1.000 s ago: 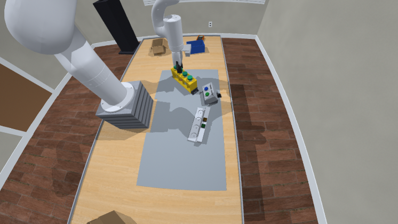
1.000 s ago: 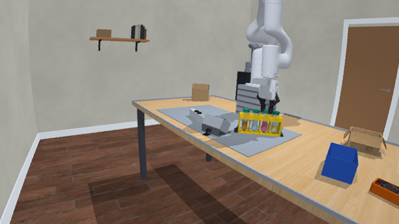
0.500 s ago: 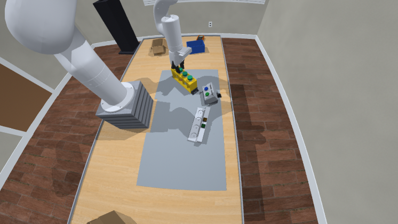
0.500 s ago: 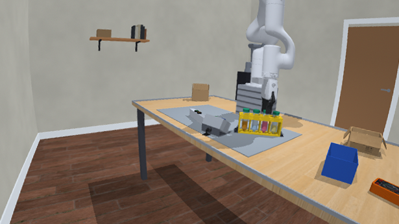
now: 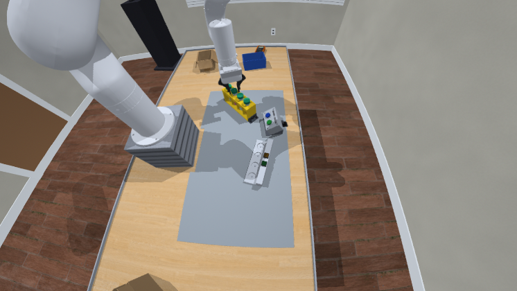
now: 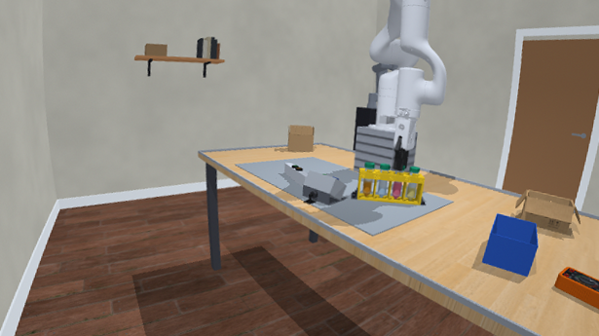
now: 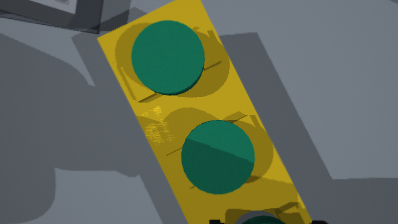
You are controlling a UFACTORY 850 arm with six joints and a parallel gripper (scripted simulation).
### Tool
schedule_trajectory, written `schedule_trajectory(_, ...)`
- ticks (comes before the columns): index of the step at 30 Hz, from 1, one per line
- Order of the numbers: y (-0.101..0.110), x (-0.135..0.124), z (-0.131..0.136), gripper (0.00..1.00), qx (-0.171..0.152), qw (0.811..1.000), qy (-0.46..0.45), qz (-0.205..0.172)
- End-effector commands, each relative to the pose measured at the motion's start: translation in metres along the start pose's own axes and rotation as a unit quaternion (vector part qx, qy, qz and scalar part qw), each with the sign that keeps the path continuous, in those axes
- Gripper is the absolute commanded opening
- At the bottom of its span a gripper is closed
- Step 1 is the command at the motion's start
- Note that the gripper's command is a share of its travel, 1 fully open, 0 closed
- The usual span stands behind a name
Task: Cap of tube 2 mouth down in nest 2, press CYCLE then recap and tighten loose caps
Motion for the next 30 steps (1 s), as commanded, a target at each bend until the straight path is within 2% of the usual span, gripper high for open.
schedule_trajectory(1, 0.0004, 0.0017, -0.0006, 0.46, -0.001, 0.992, -0.126, -0.014)
schedule_trajectory(3, 0.0004, 0.0017, -0.0006, 0.46, -0.001, 0.992, -0.126, -0.014)
schedule_trajectory(4, 0.0004, 0.0017, -0.0007, 0.46, -0.001, 0.987, -0.161, -0.014)
schedule_trajectory(10, 0.0003, 0.0018, -0.0006, 0.46, -0.001, 0.987, -0.161, -0.014)
schedule_trajectory(11, 0.0003, 0.0018, -0.0006, 0.00, -0.001, 0.987, -0.161, -0.014)
schedule_trajectory(25, 0.0003, 0.0018, -0.0006, 0.00, -0.001, 0.987, -0.161, -0.014)
schedule_trajectory(30, 0.0004, 0.0018, -0.0005, 0.00, 0.000, 0.999, -0.037, -0.014)
Point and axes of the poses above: the point where the finger pads meet when closed, its own y axis back along the fingers, its own z axis across the jaws, x = y × z, the point moved 7 cm from there along y, back along the fingers, and after that the axes turned 3 degrees about y, right-handed, at the moved point
